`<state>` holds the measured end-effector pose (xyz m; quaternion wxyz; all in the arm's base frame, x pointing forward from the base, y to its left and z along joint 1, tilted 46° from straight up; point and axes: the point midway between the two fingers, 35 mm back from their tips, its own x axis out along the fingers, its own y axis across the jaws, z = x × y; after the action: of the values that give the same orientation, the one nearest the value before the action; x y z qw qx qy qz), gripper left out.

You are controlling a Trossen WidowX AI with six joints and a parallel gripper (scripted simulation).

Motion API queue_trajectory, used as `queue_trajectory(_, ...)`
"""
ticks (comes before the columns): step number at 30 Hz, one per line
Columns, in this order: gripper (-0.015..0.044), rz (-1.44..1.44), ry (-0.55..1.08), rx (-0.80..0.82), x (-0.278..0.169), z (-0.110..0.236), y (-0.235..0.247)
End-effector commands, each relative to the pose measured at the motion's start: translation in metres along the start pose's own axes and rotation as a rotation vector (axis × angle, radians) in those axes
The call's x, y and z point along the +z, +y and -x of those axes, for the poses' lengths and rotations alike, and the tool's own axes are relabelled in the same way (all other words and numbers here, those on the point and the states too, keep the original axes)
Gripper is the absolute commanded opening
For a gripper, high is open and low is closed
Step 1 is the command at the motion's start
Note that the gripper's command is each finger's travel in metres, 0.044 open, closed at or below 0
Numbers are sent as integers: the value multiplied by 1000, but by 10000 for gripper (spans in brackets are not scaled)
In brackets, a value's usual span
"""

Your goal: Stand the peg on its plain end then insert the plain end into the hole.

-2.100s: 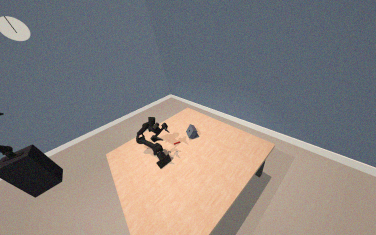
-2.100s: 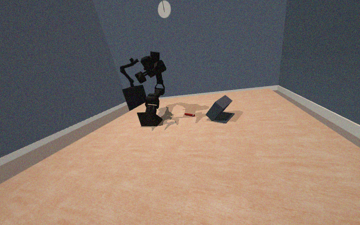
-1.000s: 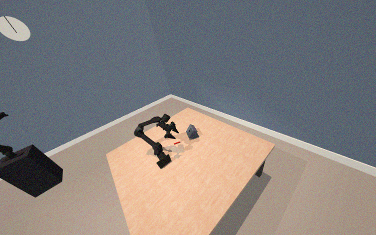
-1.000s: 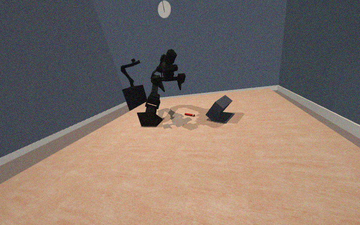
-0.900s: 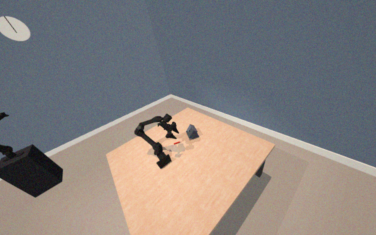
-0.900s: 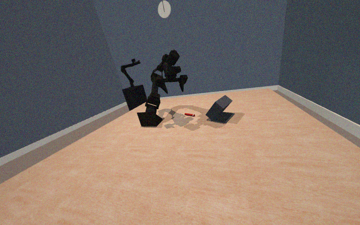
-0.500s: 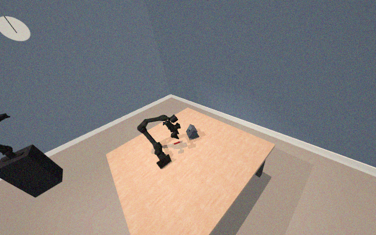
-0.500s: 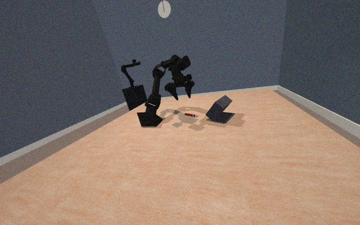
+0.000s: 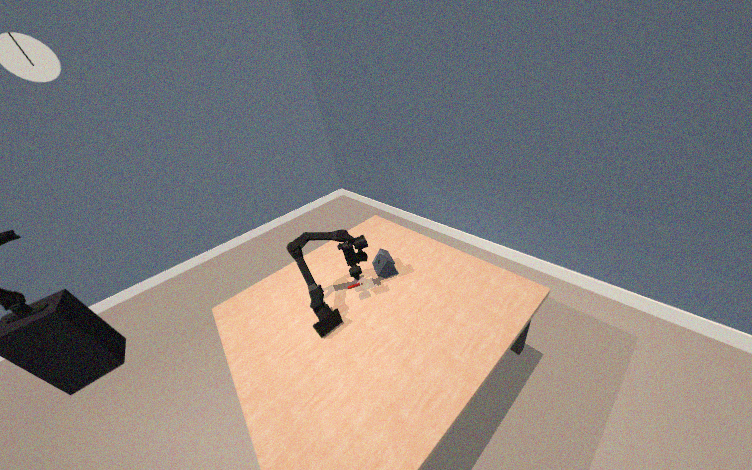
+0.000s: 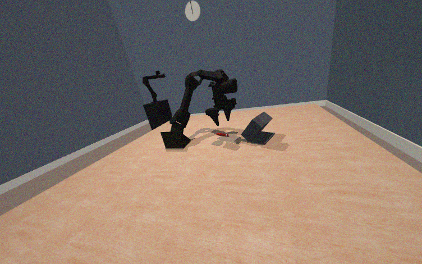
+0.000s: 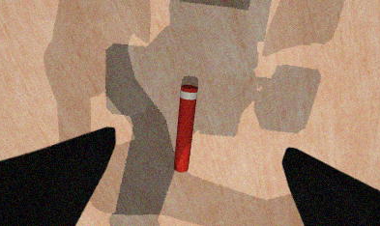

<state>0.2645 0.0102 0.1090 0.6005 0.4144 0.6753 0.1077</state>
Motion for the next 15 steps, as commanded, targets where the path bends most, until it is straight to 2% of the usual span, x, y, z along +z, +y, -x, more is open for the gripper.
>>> queue_trajectory(1,440,16,24,21,1,-3,6)
queue_trajectory(15,440,17,22,19,2,-21,7)
